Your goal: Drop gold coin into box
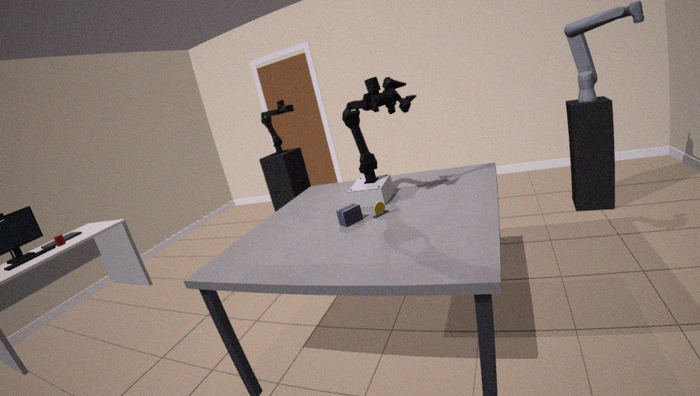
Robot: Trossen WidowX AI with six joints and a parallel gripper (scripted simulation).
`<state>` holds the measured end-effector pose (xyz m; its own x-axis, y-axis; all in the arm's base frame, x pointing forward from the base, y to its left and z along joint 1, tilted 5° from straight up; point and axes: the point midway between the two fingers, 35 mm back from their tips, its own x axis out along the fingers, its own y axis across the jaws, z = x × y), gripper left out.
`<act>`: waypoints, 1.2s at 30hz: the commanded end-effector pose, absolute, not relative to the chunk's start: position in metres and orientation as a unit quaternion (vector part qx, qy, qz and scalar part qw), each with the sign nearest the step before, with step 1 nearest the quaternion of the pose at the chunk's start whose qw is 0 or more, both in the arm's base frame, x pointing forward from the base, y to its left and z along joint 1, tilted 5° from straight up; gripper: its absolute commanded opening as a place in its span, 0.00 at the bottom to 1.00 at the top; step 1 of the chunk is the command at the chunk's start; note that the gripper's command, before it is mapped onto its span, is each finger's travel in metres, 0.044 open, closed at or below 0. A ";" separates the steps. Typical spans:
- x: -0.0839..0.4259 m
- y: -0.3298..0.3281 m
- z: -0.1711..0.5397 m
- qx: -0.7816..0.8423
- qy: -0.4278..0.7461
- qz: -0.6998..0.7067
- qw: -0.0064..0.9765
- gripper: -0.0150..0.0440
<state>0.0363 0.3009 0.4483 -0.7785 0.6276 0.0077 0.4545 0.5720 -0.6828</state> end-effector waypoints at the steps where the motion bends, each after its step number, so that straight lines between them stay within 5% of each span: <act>1: 0.037 0.302 0.448 -0.310 -0.874 0.352 0.130 0.89; 9: 0.109 0.337 0.388 -0.372 -0.552 0.642 0.380 0.53; 21: 0.188 0.328 0.283 -0.260 -0.005 0.727 0.635 0.53; 36: 0.232 0.253 0.169 -0.039 0.479 0.433 0.763 0.53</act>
<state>0.2192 0.2957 0.2227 0.0999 0.8030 -0.5875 -0.9643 0.2236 0.1416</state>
